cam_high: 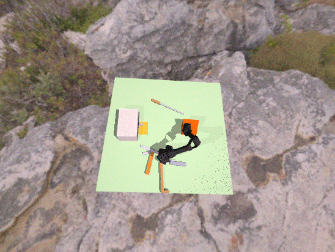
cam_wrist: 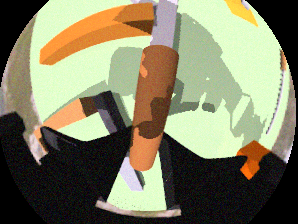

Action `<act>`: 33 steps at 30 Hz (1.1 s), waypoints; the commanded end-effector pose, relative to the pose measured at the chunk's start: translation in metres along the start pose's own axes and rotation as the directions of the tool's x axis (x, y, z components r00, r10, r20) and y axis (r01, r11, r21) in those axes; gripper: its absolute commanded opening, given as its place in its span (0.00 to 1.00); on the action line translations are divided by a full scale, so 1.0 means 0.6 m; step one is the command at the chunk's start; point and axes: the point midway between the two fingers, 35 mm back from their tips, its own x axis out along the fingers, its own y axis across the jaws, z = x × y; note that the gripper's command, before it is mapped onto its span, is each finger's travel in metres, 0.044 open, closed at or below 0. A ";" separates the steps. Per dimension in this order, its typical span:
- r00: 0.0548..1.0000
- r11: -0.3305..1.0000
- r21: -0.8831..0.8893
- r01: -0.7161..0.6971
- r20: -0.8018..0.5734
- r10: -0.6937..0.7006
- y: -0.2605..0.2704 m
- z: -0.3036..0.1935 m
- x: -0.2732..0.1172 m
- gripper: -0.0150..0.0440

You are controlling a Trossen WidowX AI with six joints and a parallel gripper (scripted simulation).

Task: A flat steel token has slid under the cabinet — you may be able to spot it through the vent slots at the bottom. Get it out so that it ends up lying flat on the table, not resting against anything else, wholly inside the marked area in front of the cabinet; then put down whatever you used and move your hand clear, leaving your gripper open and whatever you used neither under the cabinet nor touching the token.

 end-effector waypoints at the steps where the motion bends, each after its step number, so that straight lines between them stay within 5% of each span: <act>1: 1.000 0.999 -0.048 -0.003 0.012 0.003 0.003 0.003 -0.002 0.25; 33: 1.000 0.956 -0.294 0.000 0.012 0.003 0.003 0.003 -0.002 0.25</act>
